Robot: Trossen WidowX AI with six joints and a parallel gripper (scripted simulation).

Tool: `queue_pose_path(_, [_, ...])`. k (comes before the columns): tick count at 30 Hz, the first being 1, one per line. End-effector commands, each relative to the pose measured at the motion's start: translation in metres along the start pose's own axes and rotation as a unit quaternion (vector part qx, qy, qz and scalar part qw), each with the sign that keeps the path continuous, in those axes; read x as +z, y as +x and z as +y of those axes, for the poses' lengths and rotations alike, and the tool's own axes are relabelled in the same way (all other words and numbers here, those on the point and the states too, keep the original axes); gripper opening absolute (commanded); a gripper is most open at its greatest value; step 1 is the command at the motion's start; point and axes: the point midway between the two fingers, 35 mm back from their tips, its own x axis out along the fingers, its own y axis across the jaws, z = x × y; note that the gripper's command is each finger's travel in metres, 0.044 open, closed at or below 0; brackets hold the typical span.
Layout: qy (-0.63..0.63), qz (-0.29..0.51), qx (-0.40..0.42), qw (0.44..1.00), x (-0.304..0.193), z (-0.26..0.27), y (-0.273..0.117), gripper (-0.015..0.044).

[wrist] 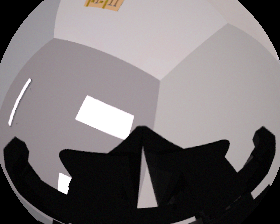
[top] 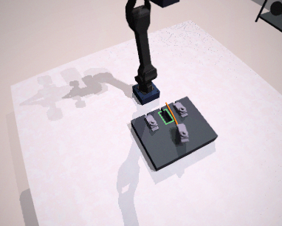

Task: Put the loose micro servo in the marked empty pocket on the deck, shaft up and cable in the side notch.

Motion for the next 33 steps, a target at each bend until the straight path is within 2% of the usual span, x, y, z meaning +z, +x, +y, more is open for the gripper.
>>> queue_pose_path(1, [-0.05, 0.022, -0.016, 0.998, -0.009, -0.02, -0.003, 0.0])
queue_pose_path(7, [-0.074, 0.035, -0.026, 0.996, -0.013, -0.03, -0.004, 0.0])
queue_pose_path(19, [-0.208, 0.094, -0.074, 0.971, -0.028, -0.086, -0.017, 0.0])
queue_pose_path(33, [-0.379, 0.197, -0.147, 0.892, -0.037, -0.175, -0.048, 0.0])
